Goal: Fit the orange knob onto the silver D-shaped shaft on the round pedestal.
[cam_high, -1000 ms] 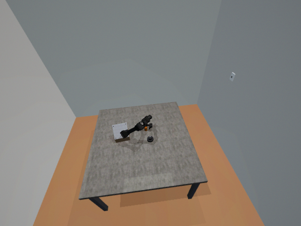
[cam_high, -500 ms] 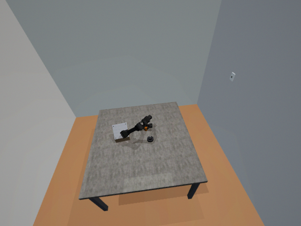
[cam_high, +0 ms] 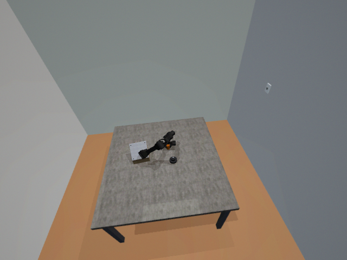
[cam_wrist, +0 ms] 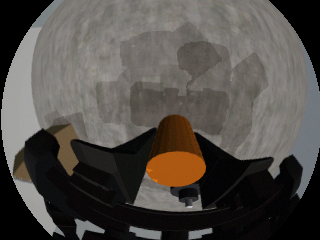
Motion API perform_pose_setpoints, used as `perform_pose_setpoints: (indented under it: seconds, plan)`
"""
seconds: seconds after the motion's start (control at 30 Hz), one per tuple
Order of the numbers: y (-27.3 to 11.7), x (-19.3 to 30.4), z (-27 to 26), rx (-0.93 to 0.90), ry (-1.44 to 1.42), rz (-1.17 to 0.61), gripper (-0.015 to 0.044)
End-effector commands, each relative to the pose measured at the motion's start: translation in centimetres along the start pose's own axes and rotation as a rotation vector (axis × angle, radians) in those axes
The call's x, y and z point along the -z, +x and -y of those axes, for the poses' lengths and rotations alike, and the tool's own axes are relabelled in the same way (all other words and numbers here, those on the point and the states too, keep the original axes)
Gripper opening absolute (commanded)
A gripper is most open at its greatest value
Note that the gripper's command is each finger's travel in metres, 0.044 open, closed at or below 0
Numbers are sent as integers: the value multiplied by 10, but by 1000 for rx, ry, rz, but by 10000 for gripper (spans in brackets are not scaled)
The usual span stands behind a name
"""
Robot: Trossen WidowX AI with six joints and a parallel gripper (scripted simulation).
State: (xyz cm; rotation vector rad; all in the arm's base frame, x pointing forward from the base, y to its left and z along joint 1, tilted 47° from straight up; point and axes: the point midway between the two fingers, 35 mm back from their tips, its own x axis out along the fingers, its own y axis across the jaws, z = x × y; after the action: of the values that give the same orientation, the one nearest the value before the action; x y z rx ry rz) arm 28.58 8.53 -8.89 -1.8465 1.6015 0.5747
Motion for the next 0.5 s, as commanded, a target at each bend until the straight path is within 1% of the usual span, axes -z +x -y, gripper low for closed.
perform_pose_setpoints:
  seconds: [0.0, 0.47]
  plan:
    - [-14, -3, 3, 8, 7, 14, 0]
    - [-54, -6, 5, 6, 12, 18, 0]
